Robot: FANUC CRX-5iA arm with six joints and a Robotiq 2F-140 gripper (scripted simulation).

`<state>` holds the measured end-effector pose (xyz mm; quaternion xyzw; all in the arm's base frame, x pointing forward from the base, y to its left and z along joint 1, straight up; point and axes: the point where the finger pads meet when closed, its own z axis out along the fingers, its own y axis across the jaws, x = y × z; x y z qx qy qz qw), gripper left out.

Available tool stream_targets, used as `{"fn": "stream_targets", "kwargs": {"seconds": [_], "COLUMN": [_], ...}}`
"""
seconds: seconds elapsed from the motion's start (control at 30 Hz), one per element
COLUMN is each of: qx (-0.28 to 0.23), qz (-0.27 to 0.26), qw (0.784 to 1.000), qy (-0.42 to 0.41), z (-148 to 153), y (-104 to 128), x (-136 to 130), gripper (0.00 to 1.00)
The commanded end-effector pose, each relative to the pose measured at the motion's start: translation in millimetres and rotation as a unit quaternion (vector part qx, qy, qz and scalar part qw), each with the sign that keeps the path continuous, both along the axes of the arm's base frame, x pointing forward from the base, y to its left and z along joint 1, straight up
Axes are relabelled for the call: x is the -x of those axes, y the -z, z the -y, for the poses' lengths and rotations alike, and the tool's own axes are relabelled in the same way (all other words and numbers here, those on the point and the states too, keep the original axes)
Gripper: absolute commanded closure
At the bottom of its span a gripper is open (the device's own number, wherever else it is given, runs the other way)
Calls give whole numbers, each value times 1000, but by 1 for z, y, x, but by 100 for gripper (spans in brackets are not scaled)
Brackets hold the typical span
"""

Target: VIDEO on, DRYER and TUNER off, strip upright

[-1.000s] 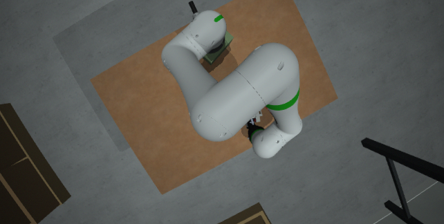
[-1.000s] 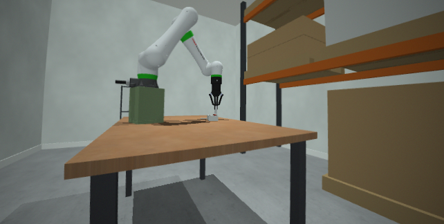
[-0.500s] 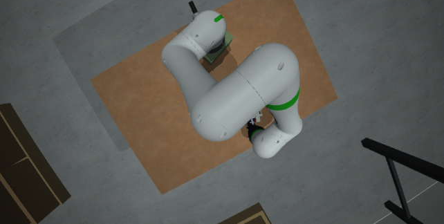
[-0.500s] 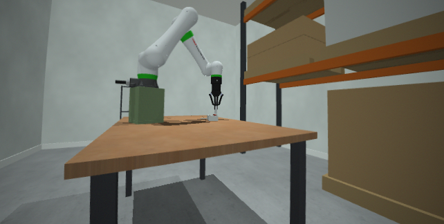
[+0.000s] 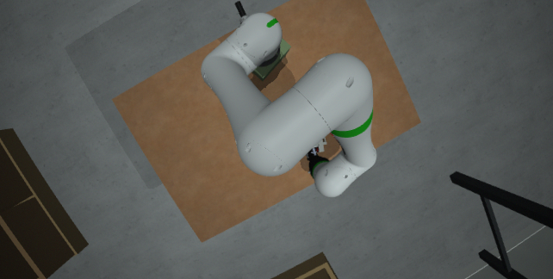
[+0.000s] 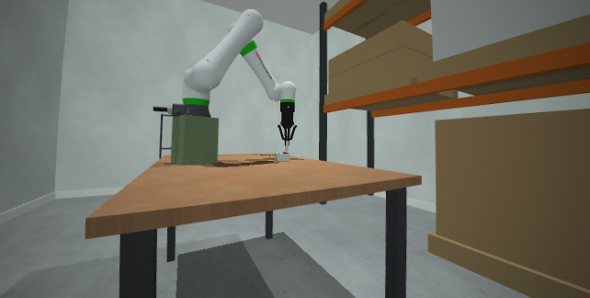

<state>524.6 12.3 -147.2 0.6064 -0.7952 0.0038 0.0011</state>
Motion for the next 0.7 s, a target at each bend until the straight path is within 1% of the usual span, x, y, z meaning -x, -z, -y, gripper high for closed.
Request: {"fn": "stream_targets", "kwargs": {"seconds": [0.0,0.67], "qx": [0,0], "qz": [0,0], "qw": [1000,1000], "qy": [0,0], "z": [0,0], "y": [0,2], "x": [0,0], "gripper": [100,100]}}
